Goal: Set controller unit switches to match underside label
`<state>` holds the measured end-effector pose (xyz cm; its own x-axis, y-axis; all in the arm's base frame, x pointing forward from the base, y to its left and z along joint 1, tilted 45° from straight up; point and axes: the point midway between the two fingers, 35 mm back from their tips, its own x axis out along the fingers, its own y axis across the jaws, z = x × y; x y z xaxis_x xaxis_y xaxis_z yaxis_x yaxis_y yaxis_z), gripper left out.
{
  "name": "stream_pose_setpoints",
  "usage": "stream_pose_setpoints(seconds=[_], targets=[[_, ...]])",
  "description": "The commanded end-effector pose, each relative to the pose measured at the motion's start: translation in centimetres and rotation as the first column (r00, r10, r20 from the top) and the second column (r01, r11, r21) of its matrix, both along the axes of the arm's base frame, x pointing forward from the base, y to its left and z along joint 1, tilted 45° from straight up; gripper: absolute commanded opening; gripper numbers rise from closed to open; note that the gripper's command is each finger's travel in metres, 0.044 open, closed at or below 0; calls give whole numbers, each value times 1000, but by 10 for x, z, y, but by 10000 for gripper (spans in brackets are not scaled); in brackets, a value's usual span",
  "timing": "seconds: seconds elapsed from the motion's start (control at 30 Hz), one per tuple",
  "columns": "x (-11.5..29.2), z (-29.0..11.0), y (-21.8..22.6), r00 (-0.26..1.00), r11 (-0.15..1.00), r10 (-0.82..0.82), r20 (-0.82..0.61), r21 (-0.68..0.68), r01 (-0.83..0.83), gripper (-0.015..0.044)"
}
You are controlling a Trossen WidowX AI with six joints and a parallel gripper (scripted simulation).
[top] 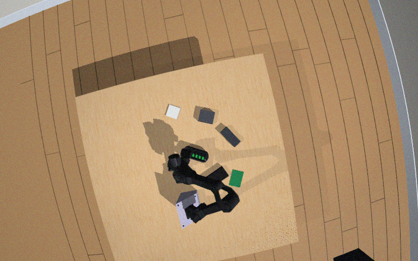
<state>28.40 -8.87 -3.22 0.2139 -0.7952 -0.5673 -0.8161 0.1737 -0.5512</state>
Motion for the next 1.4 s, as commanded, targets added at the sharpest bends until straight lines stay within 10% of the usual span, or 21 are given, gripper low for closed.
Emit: stream_pose_setpoints(seconds=[0.0, 1.37], targets=[[2, 0, 0, 1000, 1000, 4, -4, 2, -4, 0], [1, 59, 24, 997, 998, -52, -49, 38, 54, 0]])
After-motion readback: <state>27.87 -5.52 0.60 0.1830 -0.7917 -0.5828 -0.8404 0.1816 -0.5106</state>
